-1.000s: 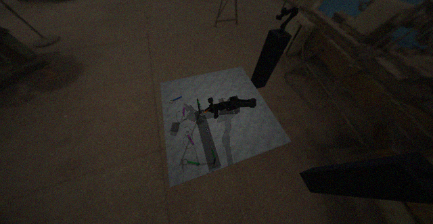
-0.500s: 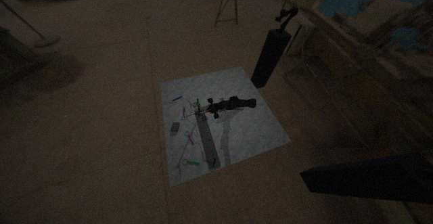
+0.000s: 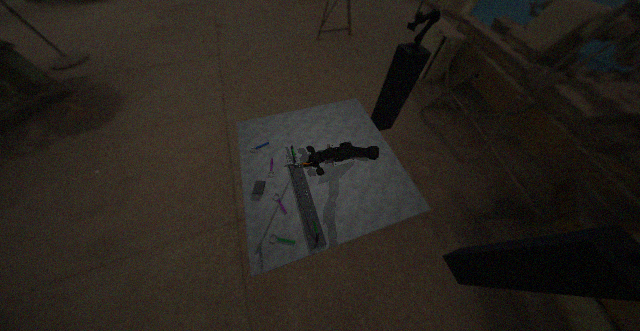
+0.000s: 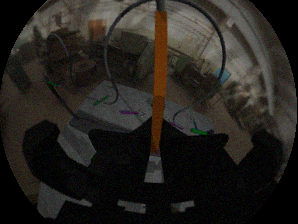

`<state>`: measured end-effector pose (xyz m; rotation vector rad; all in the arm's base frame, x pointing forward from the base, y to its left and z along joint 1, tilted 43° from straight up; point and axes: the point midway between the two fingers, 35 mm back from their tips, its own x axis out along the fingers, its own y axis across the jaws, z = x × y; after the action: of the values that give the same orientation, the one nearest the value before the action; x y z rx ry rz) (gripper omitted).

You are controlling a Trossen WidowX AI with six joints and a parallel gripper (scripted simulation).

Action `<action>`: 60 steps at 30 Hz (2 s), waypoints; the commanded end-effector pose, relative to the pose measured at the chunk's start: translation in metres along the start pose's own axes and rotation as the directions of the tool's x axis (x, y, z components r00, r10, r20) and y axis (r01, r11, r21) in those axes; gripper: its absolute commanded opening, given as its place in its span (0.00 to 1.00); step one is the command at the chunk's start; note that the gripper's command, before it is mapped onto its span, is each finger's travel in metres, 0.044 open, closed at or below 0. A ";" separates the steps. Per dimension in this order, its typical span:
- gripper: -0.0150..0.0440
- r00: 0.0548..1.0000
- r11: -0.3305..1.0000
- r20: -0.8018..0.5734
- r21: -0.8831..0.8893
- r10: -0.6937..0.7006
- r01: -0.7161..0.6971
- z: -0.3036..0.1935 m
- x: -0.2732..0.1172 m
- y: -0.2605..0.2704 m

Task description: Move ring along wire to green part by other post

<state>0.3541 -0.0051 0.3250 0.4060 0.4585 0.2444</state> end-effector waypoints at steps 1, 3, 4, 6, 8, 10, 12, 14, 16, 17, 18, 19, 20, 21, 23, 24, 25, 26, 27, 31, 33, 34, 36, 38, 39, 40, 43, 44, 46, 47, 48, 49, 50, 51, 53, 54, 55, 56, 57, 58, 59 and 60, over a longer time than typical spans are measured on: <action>0.00 1.000 0.998 0.009 0.051 0.028 -0.028 0.000 0.000 0.002; 0.00 0.999 0.996 0.013 0.074 0.040 -0.041 0.000 0.000 0.002; 0.00 0.999 0.995 0.015 0.085 0.046 -0.047 0.000 0.000 0.003; 0.00 0.998 0.992 0.019 0.107 0.059 -0.060 0.000 0.000 0.004; 0.00 0.997 0.989 0.023 0.130 0.071 -0.073 0.001 0.000 0.005; 0.00 0.996 0.985 0.028 0.152 0.083 -0.086 0.001 0.000 0.006; 0.00 0.995 0.980 0.033 0.174 0.095 -0.099 0.001 0.000 0.007; 0.00 0.994 0.974 0.038 0.196 0.107 -0.112 0.001 0.000 0.008; 0.00 0.992 0.968 0.044 0.218 0.118 -0.125 0.001 0.000 0.008; 0.00 0.991 0.965 0.047 0.229 0.124 -0.131 0.001 0.001 0.009; 0.00 0.990 0.961 0.050 0.240 0.130 -0.138 0.001 0.001 0.009; 0.00 0.989 0.957 0.053 0.250 0.135 -0.144 0.001 0.001 0.010; 0.00 0.988 0.953 0.056 0.261 0.141 -0.151 0.002 0.001 0.010; 0.00 0.987 0.949 0.059 0.272 0.147 -0.157 0.002 0.001 0.011; 0.00 0.985 0.941 0.065 0.293 0.158 -0.170 0.002 0.000 0.012; 0.00 0.984 0.936 0.069 0.303 0.163 -0.177 0.002 0.000 0.012; 0.00 0.983 0.932 0.072 0.314 0.169 -0.183 0.002 0.000 0.013; 0.00 0.982 0.927 0.075 0.324 0.174 -0.189 0.002 0.000 0.013; 0.00 0.981 0.922 0.079 0.334 0.179 -0.196 0.002 0.000 0.013; 0.00 0.975 0.900 0.093 0.375 0.200 -0.221 0.003 0.000 0.015; 0.00 0.972 0.889 0.101 0.394 0.210 -0.233 0.003 0.000 0.016; 0.00 0.971 0.883 0.105 0.404 0.215 -0.240 0.004 0.000 0.017; 0.00 0.968 0.870 0.113 0.423 0.225 -0.252 0.004 0.000 0.017; 0.00 0.964 0.857 0.121 0.442 0.235 -0.264 0.004 0.000 0.018; 0.00 0.963 0.850 0.125 0.452 0.240 -0.270 0.005 0.000 0.019; 0.00 0.961 0.843 0.129 0.461 0.244 -0.276 0.005 0.000 0.019; 0.00 0.956 0.822 0.142 0.488 0.258 -0.294 0.006 0.000 0.020; 0.00 0.954 0.814 0.147 0.497 0.262 -0.300 0.006 0.000 0.021; 0.00 0.950 0.799 0.156 0.515 0.271 -0.312 0.006 -0.001 0.022; 0.00 0.948 0.791 0.160 0.523 0.275 -0.318 0.006 -0.001 0.022; 0.00 0.946 0.783 0.165 0.532 0.279 -0.324 0.007 -0.001 0.022; 0.00 0.944 0.775 0.169 0.540 0.283 -0.329 0.007 -0.001 0.023; 0.00 0.942 0.766 0.174 0.548 0.287 -0.335 0.007 -0.001 0.023; 0.00 0.940 0.758 0.179 0.557 0.291 -0.341 0.008 -0.001 0.024; 0.00 0.936 0.740 0.188 0.573 0.299 -0.352 0.008 -0.001 0.024; 0.00 0.933 0.732 0.193 0.581 0.302 -0.357 0.008 -0.001 0.025; 0.00 0.931 0.723 0.198 0.588 0.306 -0.363 0.009 -0.002 0.025; 0.00 0.929 0.714 0.203 0.596 0.310 -0.368 0.009 -0.002 0.025; 0.00 0.927 0.704 0.208 0.604 0.313 -0.374 0.009 -0.002 0.026; 0.00 0.924 0.695 0.213 0.611 0.317 -0.379 0.009 -0.002 0.026; 0.00 0.922 0.686 0.218 0.618 0.320 -0.384 0.010 -0.002 0.026; 0.00 0.920 0.676 0.223 0.625 0.323 -0.389 0.010 -0.002 0.027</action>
<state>0.3538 0.0138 0.3442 1.1774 0.3616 0.4306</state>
